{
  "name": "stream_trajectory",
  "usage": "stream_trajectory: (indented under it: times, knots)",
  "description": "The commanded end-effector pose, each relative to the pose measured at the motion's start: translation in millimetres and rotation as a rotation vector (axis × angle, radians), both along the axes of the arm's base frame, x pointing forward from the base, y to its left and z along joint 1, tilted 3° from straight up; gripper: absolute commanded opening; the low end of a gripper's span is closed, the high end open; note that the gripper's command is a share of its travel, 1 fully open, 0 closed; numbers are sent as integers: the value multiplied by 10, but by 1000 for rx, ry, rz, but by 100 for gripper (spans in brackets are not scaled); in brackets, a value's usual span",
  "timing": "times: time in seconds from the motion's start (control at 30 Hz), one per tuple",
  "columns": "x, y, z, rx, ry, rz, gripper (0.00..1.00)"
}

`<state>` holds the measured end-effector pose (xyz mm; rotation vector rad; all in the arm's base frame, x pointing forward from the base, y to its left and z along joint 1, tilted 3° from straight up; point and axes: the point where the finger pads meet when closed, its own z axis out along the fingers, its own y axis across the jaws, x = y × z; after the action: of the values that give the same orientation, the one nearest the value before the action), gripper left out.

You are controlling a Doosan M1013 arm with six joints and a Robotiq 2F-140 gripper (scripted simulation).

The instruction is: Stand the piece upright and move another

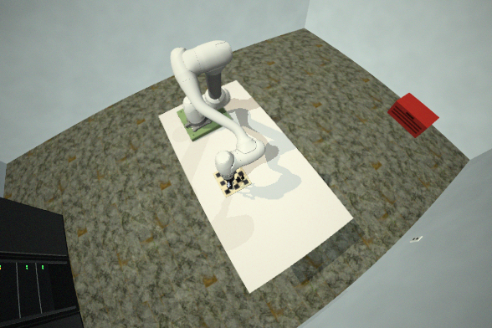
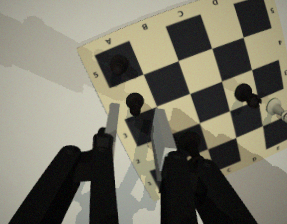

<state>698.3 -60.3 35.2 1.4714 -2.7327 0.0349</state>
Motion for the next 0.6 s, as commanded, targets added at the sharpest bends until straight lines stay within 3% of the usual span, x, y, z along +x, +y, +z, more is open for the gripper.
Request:
stream_trajectory:
  times: [0.0, 0.57]
  knots:
    - [-1, -1, -27, 0, 0, 0, 20]
    - [-2, -3, -78, 0, 0, 0, 20]
